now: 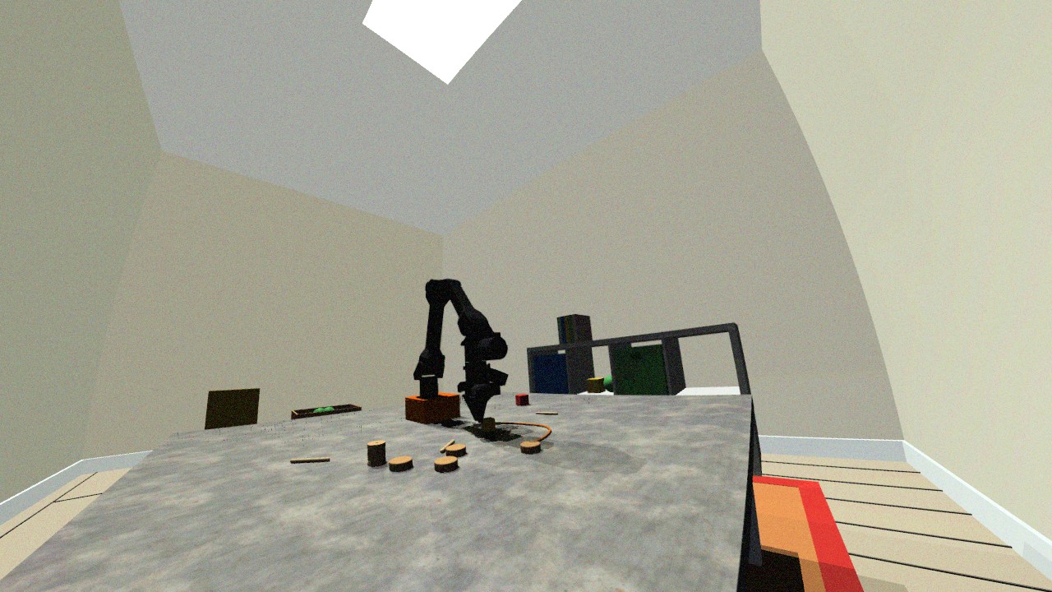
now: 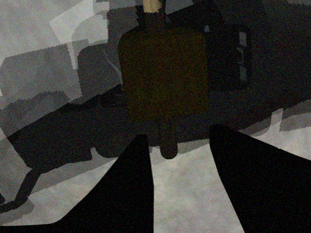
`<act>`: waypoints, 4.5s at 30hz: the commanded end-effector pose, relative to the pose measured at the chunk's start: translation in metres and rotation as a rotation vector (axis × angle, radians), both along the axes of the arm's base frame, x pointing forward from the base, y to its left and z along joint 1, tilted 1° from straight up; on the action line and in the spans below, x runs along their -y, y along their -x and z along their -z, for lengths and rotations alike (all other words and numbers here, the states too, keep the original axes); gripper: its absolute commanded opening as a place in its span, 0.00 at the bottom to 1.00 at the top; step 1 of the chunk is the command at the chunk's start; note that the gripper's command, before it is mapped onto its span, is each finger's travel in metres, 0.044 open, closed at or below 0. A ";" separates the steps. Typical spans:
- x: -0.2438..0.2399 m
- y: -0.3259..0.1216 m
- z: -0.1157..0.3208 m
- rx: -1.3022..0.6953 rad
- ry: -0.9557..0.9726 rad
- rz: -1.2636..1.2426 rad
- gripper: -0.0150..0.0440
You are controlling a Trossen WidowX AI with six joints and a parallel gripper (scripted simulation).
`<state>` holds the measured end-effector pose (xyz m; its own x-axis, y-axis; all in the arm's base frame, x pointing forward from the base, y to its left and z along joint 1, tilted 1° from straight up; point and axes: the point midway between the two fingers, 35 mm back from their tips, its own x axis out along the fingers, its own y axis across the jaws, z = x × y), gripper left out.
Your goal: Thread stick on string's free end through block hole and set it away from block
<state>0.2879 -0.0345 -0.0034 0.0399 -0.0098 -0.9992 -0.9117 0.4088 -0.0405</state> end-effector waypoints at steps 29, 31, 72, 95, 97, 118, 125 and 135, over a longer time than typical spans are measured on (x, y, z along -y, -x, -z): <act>0.000 0.003 0.016 -0.001 -0.011 -0.001 0.25; 0.001 0.003 0.017 0.008 -0.032 -0.003 0.25; 0.040 0.022 0.017 0.025 -0.057 -0.004 0.25; 0.068 0.038 0.018 0.025 -0.058 0.055 0.25; 0.069 0.040 0.018 0.025 -0.058 0.057 0.25; 0.089 0.054 0.016 0.025 -0.057 0.100 0.25; 0.102 0.060 0.029 0.025 -0.058 0.100 0.25; 0.102 0.059 0.027 0.023 -0.053 0.104 0.48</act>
<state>0.2292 -0.1367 -0.0305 0.0673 0.0375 -0.9970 -0.8637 0.5024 -0.0394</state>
